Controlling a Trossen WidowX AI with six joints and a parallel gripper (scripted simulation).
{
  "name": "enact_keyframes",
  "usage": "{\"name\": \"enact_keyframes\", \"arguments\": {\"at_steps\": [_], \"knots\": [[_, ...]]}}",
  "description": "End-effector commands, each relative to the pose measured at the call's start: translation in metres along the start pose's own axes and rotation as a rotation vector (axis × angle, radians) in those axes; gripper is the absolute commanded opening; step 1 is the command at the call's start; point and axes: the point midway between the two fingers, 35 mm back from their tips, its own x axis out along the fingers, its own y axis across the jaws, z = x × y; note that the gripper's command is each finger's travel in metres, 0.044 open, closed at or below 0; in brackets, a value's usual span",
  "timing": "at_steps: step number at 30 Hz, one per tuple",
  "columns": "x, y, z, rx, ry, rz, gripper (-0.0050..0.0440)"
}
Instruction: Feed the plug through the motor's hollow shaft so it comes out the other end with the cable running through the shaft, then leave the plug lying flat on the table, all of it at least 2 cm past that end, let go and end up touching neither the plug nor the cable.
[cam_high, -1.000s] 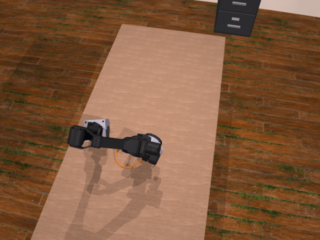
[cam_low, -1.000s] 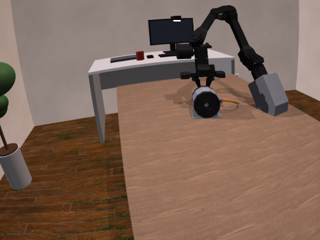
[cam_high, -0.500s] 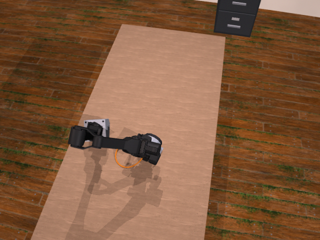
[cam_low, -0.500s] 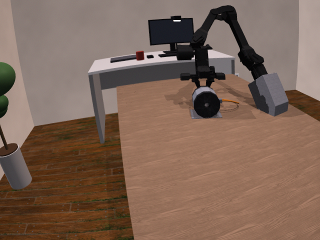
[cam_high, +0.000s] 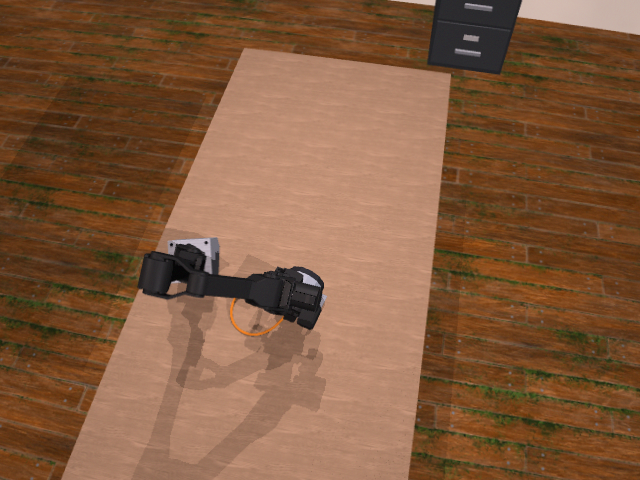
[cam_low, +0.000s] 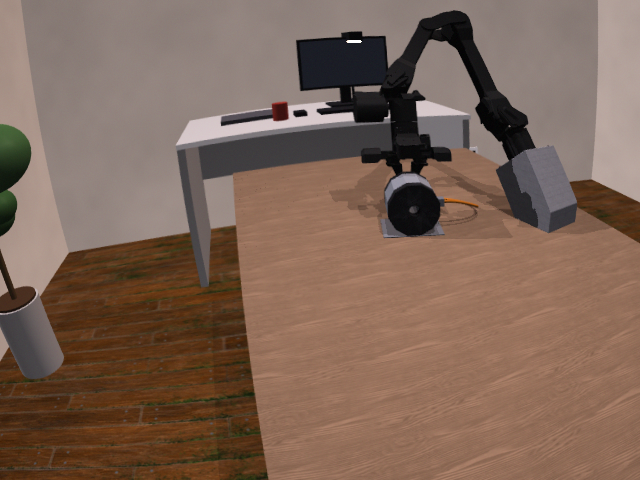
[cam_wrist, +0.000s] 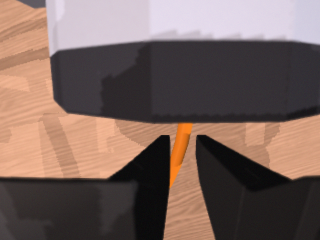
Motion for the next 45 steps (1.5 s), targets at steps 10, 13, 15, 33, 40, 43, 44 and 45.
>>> {"name": "enact_keyframes", "arguments": {"at_steps": [10,13,15,33,40,43,44,45], "knots": [[0.0,0.0,0.0,0.001,0.0,-0.001,0.0],[0.0,0.0,0.002,0.0,-0.001,0.0,0.0],[0.001,0.0,0.005,-0.001,-0.001,0.001,0.0],[-0.001,0.0,0.007,-0.002,-0.003,0.003,0.01],[-0.008,0.001,-0.004,-0.005,0.0,0.011,0.01],[-0.002,0.001,-0.002,-0.002,-0.001,0.004,0.01],[-0.002,0.001,-0.002,-0.002,-0.001,0.004,0.01],[-0.002,0.001,-0.002,-0.002,-0.001,0.004,0.01]]}}
